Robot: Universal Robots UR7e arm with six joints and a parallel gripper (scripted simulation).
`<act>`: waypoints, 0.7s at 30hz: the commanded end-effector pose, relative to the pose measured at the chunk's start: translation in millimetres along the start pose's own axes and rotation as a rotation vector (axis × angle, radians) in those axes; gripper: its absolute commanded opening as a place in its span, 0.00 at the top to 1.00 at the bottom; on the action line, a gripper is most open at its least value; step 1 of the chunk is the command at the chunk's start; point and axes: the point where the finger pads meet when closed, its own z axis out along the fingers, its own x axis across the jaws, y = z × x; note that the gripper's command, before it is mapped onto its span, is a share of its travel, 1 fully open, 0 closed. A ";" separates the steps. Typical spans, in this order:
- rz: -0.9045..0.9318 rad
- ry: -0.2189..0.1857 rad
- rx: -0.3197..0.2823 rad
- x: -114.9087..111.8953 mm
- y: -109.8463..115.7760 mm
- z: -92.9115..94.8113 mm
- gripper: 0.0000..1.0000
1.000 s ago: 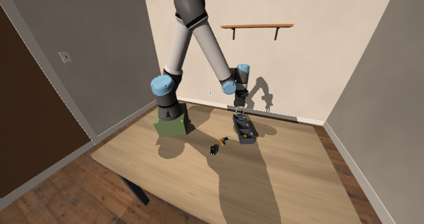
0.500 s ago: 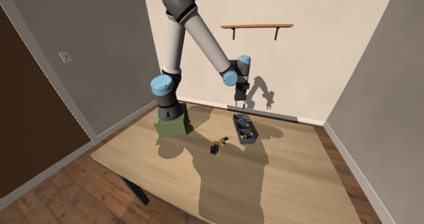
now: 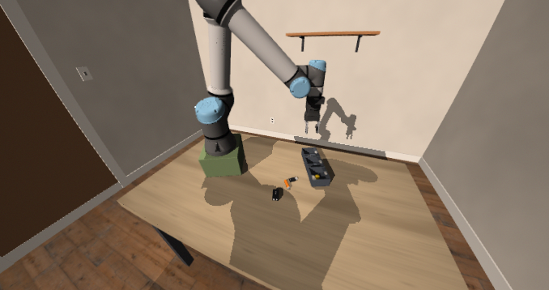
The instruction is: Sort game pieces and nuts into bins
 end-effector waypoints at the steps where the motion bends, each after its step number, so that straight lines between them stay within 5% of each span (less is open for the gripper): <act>1: 0.000 0.000 0.000 -0.3 -0.1 -21.6 0.00; 21: 0.000 0.000 0.000 -0.3 -0.1 -31.7 0.00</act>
